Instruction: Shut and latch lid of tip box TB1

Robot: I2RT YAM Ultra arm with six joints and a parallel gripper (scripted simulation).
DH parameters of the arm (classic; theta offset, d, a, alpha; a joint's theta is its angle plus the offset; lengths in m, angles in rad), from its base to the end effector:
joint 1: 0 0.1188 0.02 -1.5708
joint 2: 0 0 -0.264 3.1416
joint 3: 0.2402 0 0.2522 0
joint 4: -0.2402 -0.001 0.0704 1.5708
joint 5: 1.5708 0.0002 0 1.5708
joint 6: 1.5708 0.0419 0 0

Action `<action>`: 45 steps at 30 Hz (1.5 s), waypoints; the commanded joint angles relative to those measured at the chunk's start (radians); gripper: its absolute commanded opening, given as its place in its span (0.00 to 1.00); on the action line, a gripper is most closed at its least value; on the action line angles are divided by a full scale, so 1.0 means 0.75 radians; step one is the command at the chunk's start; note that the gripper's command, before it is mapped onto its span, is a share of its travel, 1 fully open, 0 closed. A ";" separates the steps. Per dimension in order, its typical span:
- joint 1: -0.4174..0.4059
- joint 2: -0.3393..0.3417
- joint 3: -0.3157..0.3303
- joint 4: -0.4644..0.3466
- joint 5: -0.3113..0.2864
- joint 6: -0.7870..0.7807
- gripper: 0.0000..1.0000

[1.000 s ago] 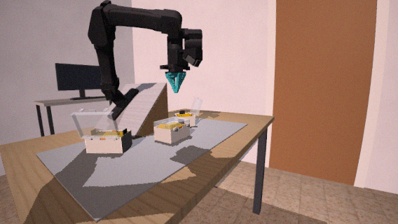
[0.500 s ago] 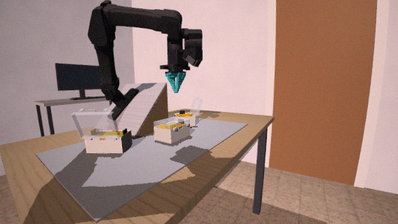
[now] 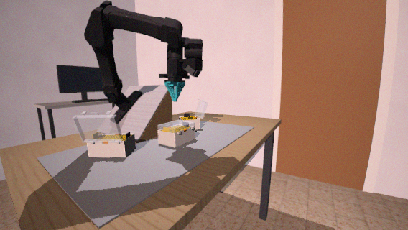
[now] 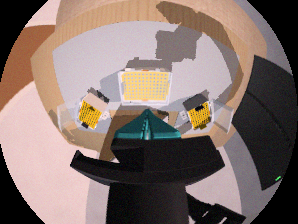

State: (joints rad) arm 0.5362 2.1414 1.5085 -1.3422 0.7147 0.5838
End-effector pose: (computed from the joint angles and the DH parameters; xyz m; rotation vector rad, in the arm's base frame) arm 0.3189 0.1588 0.1507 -0.1498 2.8467 -1.2086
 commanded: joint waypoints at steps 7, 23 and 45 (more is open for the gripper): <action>-0.010 -0.090 -0.167 0.180 0.021 -0.041 0.00; -0.048 -0.168 -0.420 0.391 0.036 -0.096 0.00; -0.040 -0.172 -0.424 0.430 0.038 -0.103 0.00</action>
State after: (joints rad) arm 0.4847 2.0300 1.1751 -1.0428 0.7341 0.5110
